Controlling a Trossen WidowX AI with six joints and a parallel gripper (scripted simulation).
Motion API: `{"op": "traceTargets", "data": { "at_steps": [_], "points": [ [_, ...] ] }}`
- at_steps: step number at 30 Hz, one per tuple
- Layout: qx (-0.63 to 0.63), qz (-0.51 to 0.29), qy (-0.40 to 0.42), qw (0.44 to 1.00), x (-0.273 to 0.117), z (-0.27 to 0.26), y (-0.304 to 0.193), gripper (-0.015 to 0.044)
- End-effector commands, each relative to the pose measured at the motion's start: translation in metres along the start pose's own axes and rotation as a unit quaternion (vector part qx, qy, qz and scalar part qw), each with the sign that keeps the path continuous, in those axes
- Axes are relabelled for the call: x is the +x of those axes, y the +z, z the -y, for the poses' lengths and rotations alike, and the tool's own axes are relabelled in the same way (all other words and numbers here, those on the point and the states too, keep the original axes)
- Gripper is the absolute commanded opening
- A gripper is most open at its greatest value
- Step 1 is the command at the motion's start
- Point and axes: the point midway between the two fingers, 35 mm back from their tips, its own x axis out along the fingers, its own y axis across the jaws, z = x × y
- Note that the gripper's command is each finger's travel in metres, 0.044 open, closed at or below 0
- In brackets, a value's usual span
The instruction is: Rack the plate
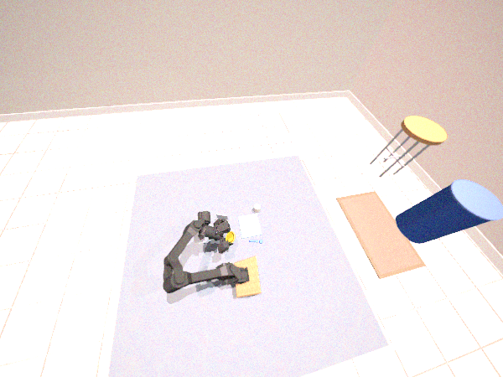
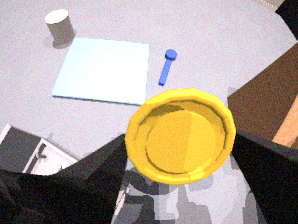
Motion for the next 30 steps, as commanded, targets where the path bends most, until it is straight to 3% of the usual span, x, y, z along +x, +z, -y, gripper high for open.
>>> {"op": "traceTargets", "data": {
  "at_steps": [1, 30],
  "points": [
    [-0.018, 0.035, 0.013, 0.999, 0.005, -0.002, 0.0, 0.0],
    [-0.145, 0.28, 0.184, 0.931, 0.019, -0.032, -0.019, 0.0]
  ]
}}
